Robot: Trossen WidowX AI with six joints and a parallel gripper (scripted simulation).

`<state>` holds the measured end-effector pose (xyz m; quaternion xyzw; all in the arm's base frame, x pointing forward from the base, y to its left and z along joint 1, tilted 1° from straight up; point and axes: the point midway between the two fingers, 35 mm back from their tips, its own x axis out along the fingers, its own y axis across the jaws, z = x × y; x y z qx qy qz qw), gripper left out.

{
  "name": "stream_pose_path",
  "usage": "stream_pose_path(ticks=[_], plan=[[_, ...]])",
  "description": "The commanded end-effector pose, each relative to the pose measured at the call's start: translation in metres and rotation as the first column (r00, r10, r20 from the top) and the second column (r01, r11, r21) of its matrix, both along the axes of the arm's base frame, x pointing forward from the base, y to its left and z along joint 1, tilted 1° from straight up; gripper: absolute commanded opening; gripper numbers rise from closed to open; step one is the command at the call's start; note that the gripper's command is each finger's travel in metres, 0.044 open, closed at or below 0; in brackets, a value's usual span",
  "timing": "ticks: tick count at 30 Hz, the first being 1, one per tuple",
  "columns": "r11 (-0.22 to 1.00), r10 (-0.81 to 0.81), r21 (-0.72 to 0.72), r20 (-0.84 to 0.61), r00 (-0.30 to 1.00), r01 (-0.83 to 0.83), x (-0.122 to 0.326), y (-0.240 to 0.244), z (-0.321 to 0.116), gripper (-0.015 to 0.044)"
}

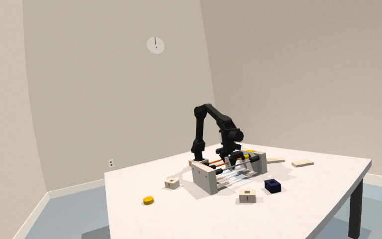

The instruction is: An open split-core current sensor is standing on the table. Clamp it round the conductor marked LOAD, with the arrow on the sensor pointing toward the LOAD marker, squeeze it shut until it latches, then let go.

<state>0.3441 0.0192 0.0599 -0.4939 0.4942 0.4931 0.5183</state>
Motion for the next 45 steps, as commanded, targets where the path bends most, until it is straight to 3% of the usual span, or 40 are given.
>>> stream_pose_path(ticks=[1, 14, 20, 30, 38, 45], plan=[[1.000, 0.000, 0.000, 0.000, 1.000, 0.000, 0.000, 0.000, 0.000, 0.0274], [1.000, 0.000, 0.000, 0.000, 1.000, 0.000, 0.000, 0.000, 0.000, 0.0274], [1.000, 0.000, 0.000, 0.000, 1.000, 0.000, 0.000, 0.000, 0.000, 0.0432], [1.000, 0.000, 0.000, 0.000, 1.000, 0.000, 0.000, 0.000, 0.002, 0.0440], [1.000, -0.002, -0.001, -0.005, 1.000, 0.002, -0.001, -0.002, 0.104, 0.0440], [1.000, -0.002, -0.001, -0.005, 1.000, 0.002, -0.003, -0.002, 0.113, 0.0440]])
